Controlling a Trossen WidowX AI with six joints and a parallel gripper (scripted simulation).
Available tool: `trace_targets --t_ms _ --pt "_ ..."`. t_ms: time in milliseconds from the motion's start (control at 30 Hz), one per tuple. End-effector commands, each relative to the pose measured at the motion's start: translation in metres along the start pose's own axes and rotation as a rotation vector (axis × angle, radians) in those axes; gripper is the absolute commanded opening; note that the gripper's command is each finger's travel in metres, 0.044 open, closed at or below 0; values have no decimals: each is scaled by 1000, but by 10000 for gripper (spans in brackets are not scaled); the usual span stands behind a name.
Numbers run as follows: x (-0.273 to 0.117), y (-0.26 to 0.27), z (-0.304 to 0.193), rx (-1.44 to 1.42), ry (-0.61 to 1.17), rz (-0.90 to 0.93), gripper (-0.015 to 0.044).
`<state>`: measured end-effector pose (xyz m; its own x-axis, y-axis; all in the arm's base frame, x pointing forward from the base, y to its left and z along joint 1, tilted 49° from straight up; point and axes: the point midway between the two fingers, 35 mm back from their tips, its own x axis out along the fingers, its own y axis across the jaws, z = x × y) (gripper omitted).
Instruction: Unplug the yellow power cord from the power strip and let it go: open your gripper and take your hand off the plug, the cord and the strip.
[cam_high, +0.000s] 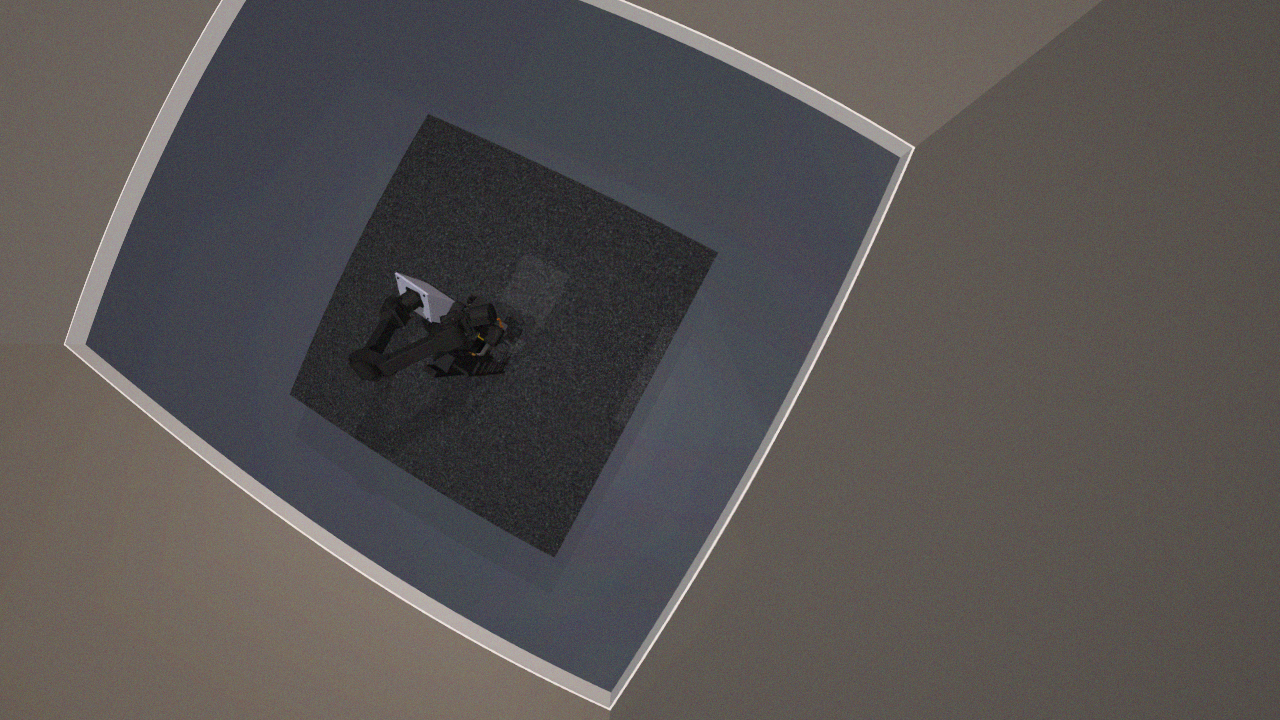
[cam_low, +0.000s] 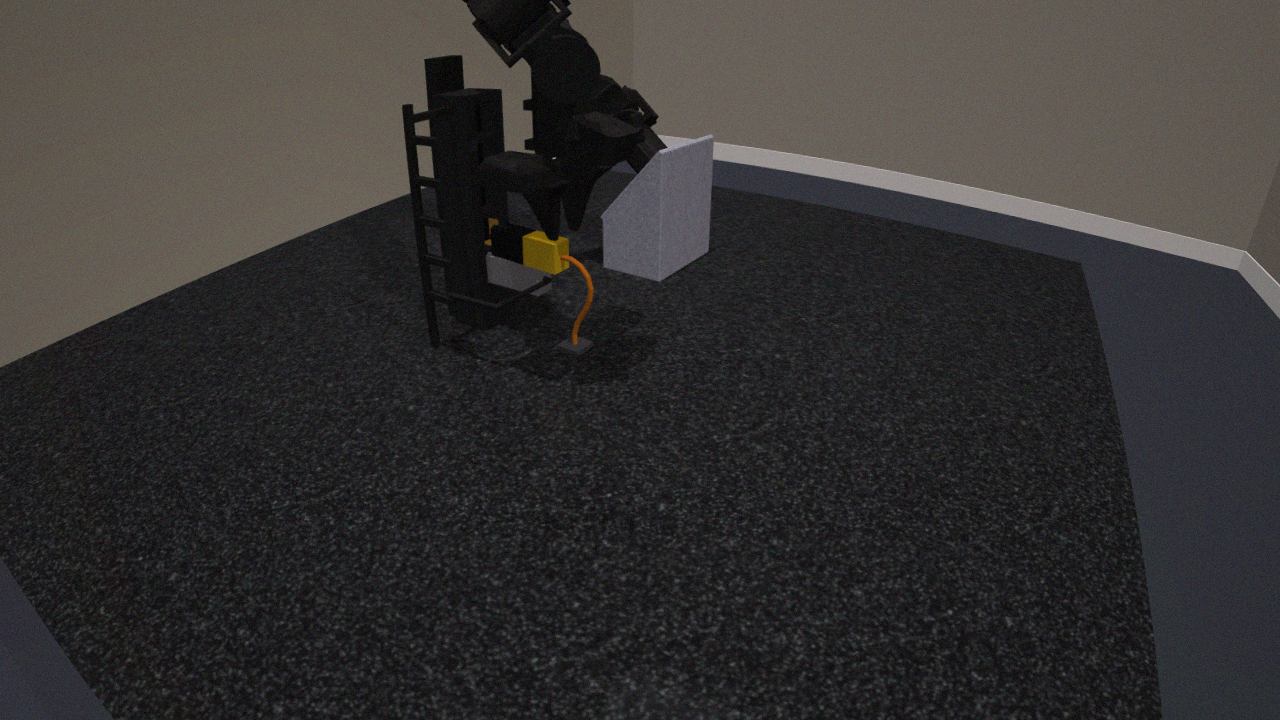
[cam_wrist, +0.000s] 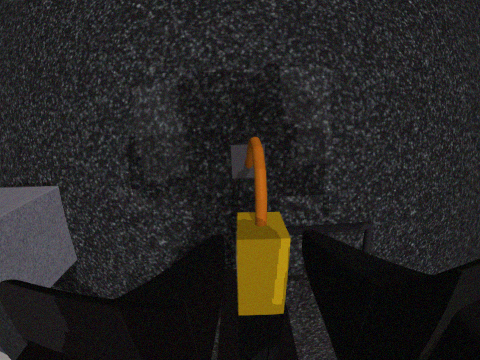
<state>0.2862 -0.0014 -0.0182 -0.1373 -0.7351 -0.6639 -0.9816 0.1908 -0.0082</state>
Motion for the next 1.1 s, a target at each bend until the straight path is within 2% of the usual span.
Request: trace_targets --t_ms 0,367,1067 --pt "-2 -1 -4 0 -7 -2 160" --pt "-2 1 -20 0 -6 -2 160" --pt "10 1 -21 0 -5 -2 160"
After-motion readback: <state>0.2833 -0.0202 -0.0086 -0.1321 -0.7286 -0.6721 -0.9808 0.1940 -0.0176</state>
